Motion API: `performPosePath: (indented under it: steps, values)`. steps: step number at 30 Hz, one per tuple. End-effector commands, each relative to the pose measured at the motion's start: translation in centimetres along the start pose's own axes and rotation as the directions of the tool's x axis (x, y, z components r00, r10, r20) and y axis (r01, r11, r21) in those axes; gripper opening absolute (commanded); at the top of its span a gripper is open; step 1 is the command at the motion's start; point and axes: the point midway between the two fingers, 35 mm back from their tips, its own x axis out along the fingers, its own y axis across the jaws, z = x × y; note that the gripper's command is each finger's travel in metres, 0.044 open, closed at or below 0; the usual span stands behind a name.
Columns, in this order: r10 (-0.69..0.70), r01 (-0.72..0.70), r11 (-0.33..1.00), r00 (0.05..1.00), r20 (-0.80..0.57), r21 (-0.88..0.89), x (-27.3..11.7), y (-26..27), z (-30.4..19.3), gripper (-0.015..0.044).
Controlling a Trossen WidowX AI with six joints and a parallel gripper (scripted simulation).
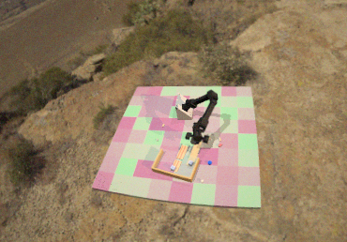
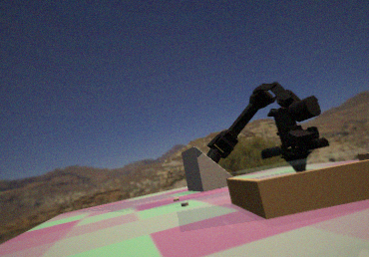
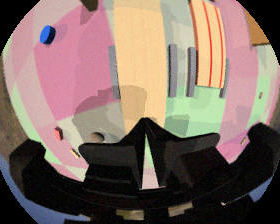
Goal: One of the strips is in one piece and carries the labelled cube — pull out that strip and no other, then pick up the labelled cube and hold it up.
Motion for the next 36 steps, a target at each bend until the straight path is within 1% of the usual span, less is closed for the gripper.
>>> performPosePath:
  steps: [1,36]
  values:
    - [-0.008,0.008,1.000,1.000,-0.027,0.007,0.7,-0.1,-1.3,0.0000]
    - [-0.008,0.008,1.000,1.000,-0.029,0.009,0.6,0.0,-6.6,0.0000]
